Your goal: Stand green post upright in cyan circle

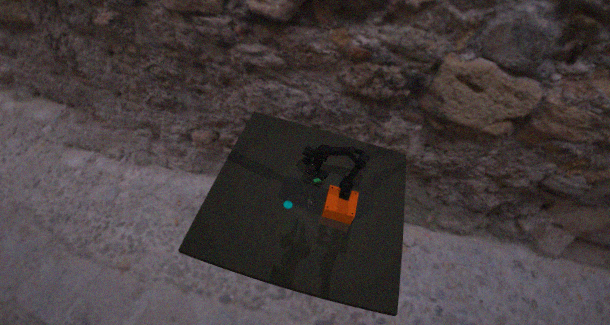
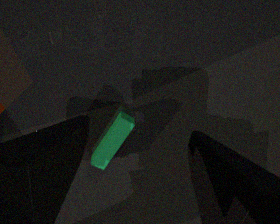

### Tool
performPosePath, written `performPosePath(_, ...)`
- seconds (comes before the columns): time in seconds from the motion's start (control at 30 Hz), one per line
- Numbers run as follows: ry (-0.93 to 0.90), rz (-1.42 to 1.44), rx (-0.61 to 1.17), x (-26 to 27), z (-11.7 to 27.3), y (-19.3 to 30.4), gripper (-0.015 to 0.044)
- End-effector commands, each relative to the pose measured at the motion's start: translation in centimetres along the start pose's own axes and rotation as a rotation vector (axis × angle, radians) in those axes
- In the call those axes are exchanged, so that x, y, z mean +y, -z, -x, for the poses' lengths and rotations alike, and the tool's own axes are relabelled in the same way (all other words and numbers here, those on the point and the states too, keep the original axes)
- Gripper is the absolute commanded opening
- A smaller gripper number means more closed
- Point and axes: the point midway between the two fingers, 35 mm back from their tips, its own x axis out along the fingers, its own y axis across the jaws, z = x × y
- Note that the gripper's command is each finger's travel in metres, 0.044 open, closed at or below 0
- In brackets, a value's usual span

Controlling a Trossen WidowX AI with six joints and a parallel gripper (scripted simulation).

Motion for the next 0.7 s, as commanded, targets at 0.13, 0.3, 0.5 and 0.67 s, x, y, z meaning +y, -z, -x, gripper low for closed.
performPosePath(0.13, -0.113, -0.415, 0.004, -0.7, -0.5, 6.2, 0.0233)
performPosePath(0.3, -0.116, -0.425, 0.004, -0.7, -0.5, 6.4, 0.0233)
performPosePath(0.5, -0.116, -0.425, 0.004, -0.9, -4.4, 6.3, 0.0233)
performPosePath(0.67, -0.117, -0.425, 0.004, 0.4, -11.4, 6.2, 0.0233)
